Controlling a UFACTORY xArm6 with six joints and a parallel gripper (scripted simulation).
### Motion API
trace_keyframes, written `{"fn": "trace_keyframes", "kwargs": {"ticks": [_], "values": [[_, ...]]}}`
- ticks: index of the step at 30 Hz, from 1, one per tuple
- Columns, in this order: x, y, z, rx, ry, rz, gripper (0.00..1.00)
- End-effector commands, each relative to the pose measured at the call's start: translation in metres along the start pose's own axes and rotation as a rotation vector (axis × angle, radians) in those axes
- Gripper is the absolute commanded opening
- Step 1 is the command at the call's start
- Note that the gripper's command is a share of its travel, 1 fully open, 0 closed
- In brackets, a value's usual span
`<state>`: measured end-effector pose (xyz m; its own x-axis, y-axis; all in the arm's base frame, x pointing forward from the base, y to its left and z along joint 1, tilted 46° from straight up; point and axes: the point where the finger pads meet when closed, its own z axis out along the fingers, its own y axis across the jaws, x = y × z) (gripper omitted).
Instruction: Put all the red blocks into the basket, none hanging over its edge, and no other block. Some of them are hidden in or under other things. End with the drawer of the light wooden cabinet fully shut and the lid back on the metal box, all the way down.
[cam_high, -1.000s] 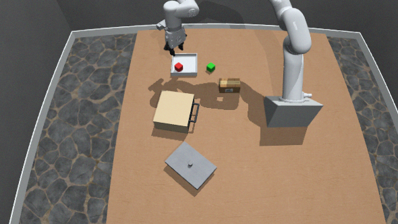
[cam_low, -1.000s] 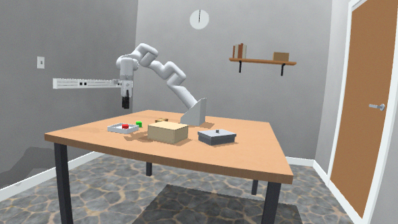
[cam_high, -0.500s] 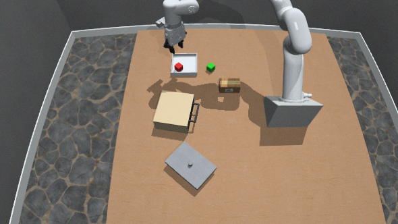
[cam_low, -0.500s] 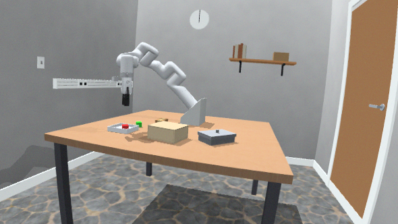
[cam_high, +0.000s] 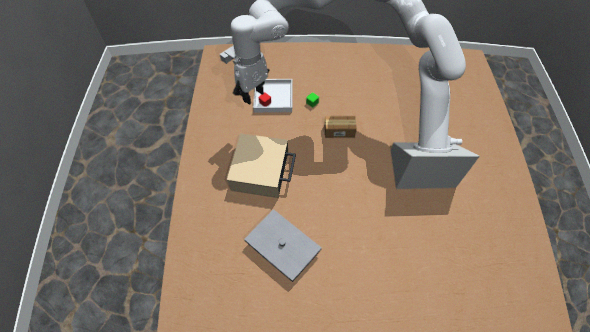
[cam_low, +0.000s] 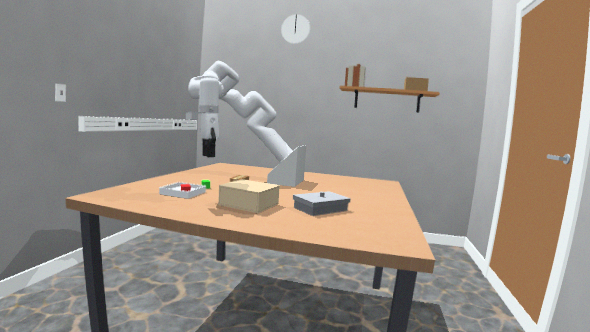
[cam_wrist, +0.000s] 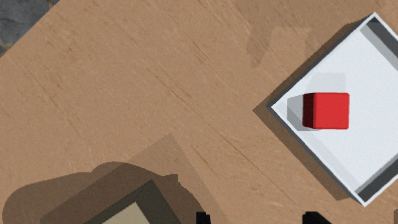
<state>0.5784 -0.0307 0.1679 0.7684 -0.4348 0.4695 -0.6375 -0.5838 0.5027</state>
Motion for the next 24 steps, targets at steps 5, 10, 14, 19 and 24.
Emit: {"fn": "trace_keyframes", "kwargs": {"ticks": [5, 10, 14, 19, 24], "values": [[-0.093, -0.071, 0.003, -0.027, 0.021, -0.033, 0.56], [-0.143, -0.101, 0.008, -0.032, 0.027, -0.034, 0.56], [-0.179, -0.124, 0.011, -0.032, 0.027, -0.034, 0.56], [-0.232, -0.156, 0.016, -0.032, 0.027, -0.034, 0.56], [-0.272, -0.182, 0.019, -0.032, 0.027, -0.034, 0.56]]}}
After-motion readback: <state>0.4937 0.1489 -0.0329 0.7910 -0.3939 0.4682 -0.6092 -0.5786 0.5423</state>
